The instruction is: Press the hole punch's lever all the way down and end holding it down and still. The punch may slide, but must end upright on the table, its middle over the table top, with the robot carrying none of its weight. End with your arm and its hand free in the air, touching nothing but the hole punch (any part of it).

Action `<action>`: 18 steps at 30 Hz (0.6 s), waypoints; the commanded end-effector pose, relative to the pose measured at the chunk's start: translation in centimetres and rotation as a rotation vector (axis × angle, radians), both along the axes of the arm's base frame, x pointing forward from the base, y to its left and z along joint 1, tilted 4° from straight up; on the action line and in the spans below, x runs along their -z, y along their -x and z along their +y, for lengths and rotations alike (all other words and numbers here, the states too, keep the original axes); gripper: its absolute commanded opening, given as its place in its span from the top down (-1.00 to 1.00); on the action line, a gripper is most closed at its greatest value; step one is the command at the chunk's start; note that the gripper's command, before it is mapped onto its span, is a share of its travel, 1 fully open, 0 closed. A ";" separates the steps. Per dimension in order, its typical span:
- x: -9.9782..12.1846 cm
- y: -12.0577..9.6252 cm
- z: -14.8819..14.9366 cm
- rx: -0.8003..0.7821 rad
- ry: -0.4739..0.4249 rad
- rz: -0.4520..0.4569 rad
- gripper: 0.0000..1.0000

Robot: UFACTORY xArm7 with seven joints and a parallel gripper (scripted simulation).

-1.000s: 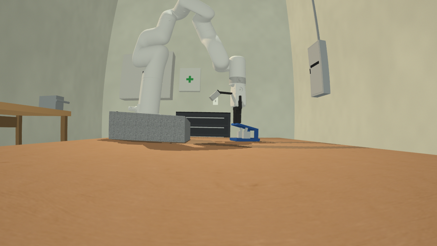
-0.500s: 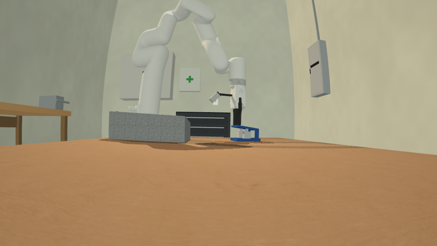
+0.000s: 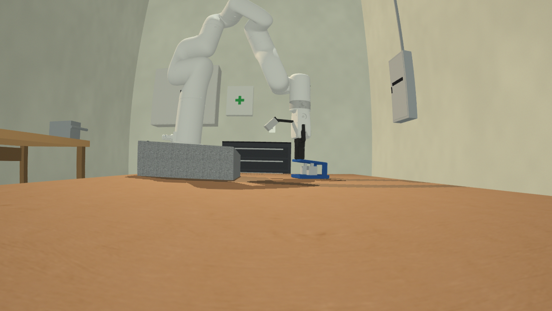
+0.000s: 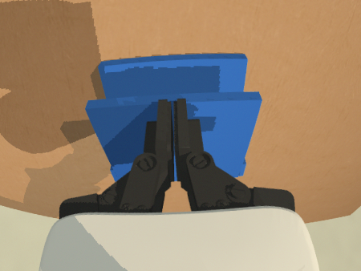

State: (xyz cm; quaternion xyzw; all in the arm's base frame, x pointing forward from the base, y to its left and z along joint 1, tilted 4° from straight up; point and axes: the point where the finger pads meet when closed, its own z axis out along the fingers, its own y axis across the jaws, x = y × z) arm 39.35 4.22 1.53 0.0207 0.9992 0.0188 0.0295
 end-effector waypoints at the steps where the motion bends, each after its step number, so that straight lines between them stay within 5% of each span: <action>1: 0.4 -0.1 0.0 0.000 -0.001 -0.002 1.00; 18: 0.6 -0.1 0.0 0.000 -0.001 -0.002 1.00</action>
